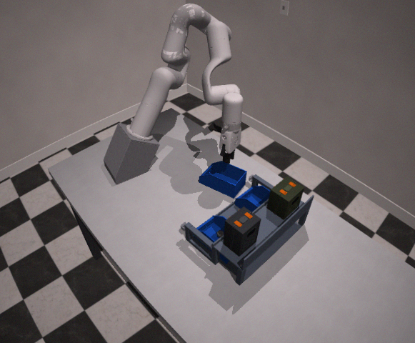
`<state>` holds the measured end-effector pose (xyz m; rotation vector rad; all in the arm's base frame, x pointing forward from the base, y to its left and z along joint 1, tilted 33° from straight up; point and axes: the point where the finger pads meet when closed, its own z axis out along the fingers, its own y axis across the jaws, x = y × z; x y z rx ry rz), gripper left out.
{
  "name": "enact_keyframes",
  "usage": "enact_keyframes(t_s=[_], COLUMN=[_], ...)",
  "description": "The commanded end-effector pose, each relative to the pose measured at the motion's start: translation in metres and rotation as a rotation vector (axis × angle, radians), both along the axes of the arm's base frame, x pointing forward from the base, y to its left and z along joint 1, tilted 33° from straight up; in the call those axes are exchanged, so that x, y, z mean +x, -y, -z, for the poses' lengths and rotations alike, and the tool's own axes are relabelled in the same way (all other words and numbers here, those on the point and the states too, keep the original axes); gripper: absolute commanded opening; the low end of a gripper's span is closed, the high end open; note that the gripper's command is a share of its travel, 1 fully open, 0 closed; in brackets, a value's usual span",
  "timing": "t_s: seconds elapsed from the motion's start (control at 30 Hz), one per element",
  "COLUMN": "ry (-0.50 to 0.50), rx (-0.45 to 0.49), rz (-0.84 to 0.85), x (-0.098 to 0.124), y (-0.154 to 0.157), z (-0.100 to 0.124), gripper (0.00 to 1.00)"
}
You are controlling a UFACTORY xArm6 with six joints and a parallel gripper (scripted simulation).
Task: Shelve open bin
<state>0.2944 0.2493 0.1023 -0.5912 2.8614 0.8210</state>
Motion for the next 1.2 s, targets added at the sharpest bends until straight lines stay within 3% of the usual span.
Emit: enact_keyframes(t_s=[0.0,1.17], ry=[0.008,0.008], rx=[0.011,0.011], rz=[0.002,0.002], x=[0.0047,0.0045], y=[-0.0105,-0.0073], z=[0.0103,0.0054], gripper=[0.28,0.28])
